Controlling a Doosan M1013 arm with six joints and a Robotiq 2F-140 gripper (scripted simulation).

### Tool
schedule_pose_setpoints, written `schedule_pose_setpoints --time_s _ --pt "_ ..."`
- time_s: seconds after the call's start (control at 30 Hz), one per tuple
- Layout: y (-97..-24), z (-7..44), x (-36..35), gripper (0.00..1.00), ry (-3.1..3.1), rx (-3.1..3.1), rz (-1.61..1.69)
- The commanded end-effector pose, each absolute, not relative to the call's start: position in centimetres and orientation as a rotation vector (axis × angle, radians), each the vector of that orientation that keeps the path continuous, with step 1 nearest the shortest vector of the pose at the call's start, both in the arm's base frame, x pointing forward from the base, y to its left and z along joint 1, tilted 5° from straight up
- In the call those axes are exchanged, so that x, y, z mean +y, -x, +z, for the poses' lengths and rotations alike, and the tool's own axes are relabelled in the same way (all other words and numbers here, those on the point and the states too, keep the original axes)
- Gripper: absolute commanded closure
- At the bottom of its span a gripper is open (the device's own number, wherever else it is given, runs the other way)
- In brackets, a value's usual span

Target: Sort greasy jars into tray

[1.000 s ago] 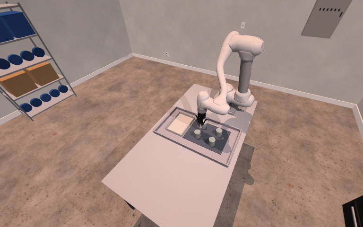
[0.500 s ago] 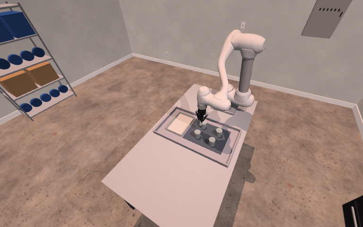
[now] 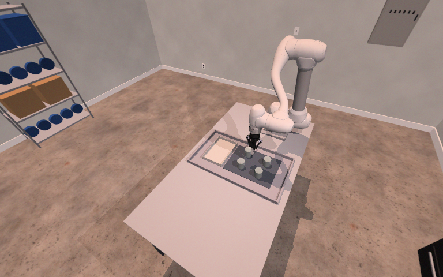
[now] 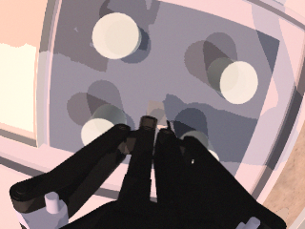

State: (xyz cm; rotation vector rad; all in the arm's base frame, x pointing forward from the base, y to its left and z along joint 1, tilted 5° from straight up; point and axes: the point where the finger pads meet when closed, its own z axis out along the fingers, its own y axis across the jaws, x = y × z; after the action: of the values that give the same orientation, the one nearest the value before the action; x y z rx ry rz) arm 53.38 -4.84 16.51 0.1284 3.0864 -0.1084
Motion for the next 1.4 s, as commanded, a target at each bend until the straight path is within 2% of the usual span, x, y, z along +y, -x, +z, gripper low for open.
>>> schedule_pose_setpoints --time_s 0.0,0.43,0.67,1.1,1.37 --pt "-54.0 16.6 -2.0 1.00 -0.130 3.090 -0.114" --pt "-55.4 16.0 6.6 1.00 -0.130 3.090 -0.114" --pt "-55.5 14.5 6.5 1.00 -0.130 3.090 -0.114" --pt "-55.8 8.4 6.0 1.00 -0.130 3.090 -0.114" --pt "-55.8 8.4 6.0 1.00 -0.130 3.090 -0.114"
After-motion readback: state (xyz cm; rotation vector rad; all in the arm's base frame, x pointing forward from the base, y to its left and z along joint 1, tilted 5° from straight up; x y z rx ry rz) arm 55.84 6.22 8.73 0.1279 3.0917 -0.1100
